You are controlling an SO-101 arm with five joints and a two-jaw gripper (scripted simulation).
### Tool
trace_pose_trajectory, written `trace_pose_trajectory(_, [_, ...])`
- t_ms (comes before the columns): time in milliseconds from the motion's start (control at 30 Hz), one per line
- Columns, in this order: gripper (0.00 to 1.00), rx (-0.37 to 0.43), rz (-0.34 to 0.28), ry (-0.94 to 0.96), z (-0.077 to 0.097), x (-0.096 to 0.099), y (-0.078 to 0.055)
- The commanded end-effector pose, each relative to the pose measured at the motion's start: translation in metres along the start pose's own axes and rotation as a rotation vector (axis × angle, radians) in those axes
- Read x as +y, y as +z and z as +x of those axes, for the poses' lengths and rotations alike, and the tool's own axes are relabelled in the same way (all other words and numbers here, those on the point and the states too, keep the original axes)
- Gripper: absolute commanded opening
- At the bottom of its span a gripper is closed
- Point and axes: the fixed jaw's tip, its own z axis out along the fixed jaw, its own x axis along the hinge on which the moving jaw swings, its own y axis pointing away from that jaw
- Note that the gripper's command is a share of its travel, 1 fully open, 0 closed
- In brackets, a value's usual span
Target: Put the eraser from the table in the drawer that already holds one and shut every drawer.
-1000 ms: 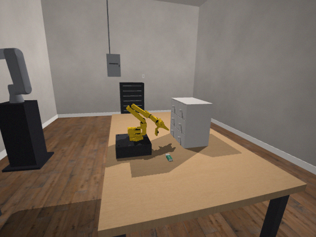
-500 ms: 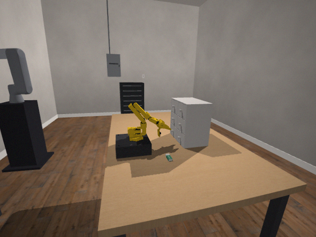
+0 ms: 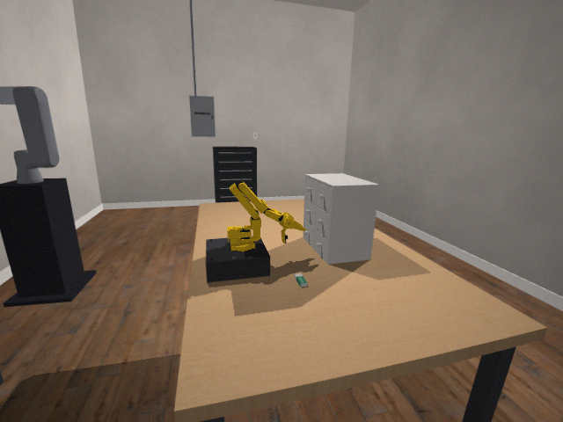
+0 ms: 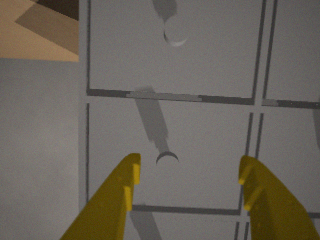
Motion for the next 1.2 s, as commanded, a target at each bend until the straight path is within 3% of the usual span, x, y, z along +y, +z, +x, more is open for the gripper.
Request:
trace_pose_trajectory(0, [0.25, -0.020, -0.006, -0.004, -0.006, 0.002, -0.001])
trace_pose_trajectory(367, [0.21, -0.020, -0.006, -0.004, -0.006, 0.002, -0.001])
trace_pose_trajectory(867, [0.21, -0.010, -0.001, -0.001, -0.015, 0.000, 0.034])
trace_pose_trajectory(933, [0.21, -0.010, -0.001, -0.001, -0.015, 0.000, 0.034])
trace_pose_trajectory(1167, [0.21, 0.096, 0.000, 0.001, 0.014, 0.000, 0.043])
